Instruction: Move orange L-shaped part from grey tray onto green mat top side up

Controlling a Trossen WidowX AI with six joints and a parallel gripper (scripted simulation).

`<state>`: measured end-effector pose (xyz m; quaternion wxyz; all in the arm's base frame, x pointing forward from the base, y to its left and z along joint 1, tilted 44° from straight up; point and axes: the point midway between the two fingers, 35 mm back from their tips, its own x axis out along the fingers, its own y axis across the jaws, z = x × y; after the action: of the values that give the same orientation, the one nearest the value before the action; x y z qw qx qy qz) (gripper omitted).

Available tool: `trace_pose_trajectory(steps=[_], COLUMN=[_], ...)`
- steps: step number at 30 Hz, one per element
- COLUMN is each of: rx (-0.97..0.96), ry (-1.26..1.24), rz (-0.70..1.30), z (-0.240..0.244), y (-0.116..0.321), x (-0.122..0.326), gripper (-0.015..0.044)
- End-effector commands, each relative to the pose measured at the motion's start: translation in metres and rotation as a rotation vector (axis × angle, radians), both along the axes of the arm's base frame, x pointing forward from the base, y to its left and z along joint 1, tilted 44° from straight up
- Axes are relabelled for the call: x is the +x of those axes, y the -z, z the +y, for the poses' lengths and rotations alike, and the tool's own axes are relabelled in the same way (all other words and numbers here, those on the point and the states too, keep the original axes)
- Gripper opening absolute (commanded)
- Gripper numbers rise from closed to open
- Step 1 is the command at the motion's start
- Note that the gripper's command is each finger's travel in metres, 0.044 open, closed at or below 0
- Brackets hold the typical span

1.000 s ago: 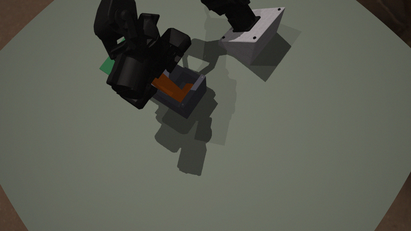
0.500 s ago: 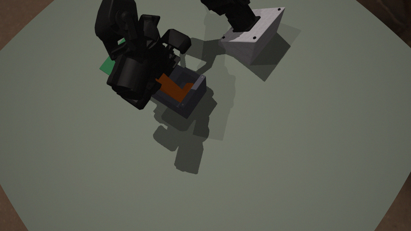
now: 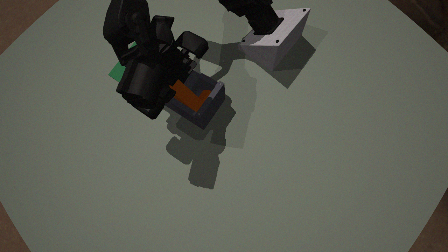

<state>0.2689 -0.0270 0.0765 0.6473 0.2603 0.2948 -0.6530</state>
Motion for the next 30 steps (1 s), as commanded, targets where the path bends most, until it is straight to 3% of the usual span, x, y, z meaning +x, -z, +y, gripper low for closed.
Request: trace_pose_trajectory(steps=[1,30], rx=[0.001,0.000], ry=[-0.002,-0.005], rz=[-0.002,-0.002], z=[0.004,0.035], y=[-0.003,-0.036], x=[0.001,0.002], gripper=[0.0000,0.0000])
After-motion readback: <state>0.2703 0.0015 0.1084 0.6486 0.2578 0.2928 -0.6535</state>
